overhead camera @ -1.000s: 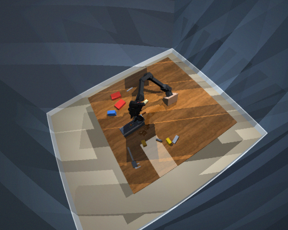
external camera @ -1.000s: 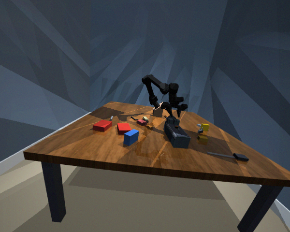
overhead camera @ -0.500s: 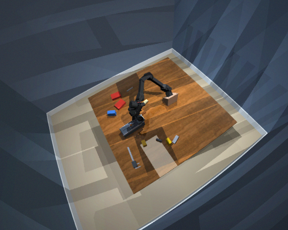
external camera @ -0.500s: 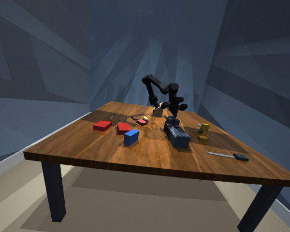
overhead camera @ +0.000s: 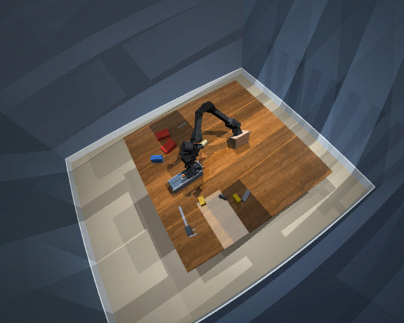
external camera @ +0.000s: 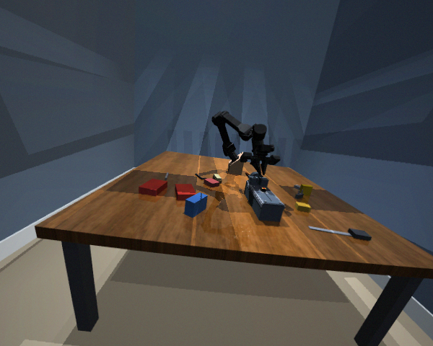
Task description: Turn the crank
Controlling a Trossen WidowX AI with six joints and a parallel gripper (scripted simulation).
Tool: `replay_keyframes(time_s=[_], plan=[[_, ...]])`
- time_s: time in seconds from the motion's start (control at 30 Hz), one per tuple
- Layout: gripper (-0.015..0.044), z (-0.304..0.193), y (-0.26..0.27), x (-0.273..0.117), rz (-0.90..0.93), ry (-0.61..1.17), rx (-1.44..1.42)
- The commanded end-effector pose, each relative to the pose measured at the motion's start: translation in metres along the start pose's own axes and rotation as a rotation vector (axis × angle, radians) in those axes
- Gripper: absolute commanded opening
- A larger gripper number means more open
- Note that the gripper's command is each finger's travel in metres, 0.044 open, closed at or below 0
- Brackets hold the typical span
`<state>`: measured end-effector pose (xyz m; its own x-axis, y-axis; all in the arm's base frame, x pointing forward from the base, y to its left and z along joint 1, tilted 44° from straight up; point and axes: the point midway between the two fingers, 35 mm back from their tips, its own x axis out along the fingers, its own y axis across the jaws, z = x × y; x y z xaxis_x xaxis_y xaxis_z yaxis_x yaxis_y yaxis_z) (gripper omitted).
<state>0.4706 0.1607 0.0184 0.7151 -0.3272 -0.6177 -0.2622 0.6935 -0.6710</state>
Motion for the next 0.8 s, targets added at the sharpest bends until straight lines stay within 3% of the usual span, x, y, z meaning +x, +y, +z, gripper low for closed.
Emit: replay_keyframes(time_s=[0.0, 0.33, 0.4, 0.77], plan=[[0.0157, 0.0, -0.0001, 0.0, -0.001, 0.0, 0.0], [0.042, 0.0, -0.0001, 0.0, -0.001, 0.0, 0.0], [0.044, 0.0, -0.0001, 0.0, -0.001, 0.0, 0.0], [0.0151, 0.0, -0.0001, 0.0, -0.001, 0.0, 0.0]])
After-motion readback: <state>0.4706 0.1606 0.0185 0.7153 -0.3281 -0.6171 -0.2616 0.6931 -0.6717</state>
